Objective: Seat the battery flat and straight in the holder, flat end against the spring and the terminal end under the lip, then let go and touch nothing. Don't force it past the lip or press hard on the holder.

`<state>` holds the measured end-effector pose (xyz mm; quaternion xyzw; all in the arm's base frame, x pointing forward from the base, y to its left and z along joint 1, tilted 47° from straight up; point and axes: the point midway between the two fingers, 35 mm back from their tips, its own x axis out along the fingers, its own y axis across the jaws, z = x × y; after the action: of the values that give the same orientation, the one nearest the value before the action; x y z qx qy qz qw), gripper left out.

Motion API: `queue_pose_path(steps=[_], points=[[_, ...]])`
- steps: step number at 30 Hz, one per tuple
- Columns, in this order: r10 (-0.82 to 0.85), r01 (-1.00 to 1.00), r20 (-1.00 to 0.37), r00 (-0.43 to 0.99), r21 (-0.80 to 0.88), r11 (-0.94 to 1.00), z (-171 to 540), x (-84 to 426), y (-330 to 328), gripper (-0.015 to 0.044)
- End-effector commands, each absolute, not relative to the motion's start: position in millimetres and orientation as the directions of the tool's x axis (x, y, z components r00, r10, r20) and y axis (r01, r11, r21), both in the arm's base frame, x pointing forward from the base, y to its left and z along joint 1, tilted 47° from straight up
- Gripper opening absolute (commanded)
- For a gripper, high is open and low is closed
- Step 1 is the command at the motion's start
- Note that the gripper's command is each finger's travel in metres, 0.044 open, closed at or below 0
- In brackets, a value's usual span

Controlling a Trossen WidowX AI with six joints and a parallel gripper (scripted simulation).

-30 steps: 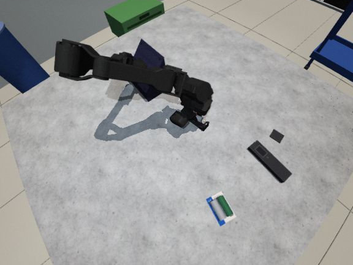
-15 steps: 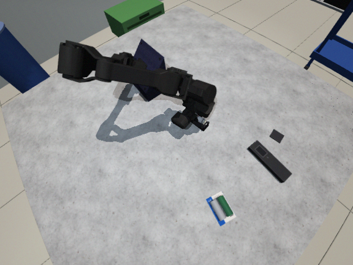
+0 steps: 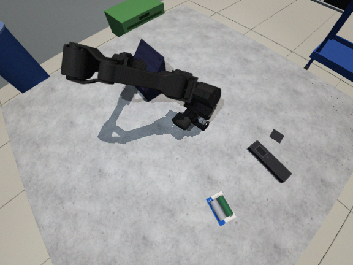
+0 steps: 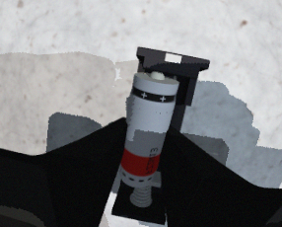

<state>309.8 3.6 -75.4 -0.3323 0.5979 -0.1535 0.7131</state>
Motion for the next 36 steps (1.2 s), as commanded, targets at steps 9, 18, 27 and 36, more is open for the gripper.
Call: queue_pose_path(steps=[9, 18, 27, 36], points=[[-0.634, -0.183, -0.758, 0.152, -0.652, 0.736, -78.7, 304.7, -0.5, 0.0072], [-0.643, -0.179, -0.759, 0.104, -0.650, 0.738, -77.7, 305.3, -1.5, 0.0072], [-0.651, -0.177, -0.757, 0.056, -0.649, 0.740, -76.6, 305.9, -2.5, 0.0072], [-0.656, -0.174, -0.754, 0.009, -0.648, 0.742, -75.2, 306.5, -3.3, 0.0072]])
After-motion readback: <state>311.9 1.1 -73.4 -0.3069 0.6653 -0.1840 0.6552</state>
